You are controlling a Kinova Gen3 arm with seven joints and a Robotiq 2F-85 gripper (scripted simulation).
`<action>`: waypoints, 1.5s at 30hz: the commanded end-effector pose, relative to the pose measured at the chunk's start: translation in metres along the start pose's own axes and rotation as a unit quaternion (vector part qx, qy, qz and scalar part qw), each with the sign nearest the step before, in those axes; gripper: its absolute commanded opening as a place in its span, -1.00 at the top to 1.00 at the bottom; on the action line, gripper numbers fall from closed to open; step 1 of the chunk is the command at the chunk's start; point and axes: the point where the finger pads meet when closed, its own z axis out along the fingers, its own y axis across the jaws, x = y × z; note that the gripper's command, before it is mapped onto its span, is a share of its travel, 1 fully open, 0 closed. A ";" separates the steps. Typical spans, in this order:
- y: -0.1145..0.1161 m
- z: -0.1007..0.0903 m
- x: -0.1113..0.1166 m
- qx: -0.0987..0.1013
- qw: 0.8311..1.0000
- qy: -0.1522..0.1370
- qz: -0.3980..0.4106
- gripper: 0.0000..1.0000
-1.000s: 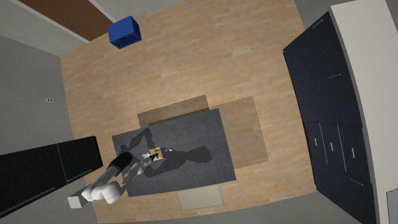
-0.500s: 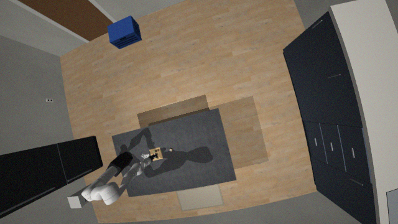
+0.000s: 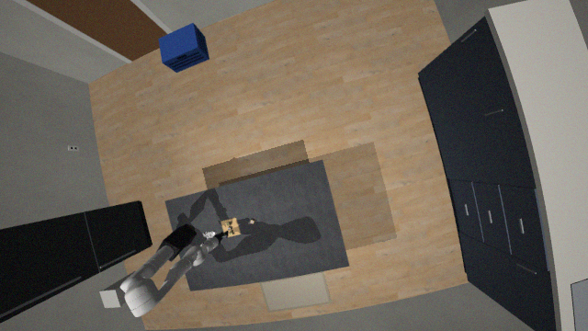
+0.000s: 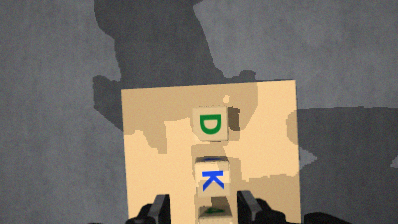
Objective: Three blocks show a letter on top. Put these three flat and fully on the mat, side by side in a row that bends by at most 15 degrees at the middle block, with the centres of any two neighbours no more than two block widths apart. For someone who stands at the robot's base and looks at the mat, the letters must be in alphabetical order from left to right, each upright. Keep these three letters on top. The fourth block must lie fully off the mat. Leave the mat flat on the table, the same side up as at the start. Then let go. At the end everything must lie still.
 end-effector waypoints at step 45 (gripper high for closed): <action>0.006 -0.066 0.004 -0.010 1.000 0.004 -0.003 -1.00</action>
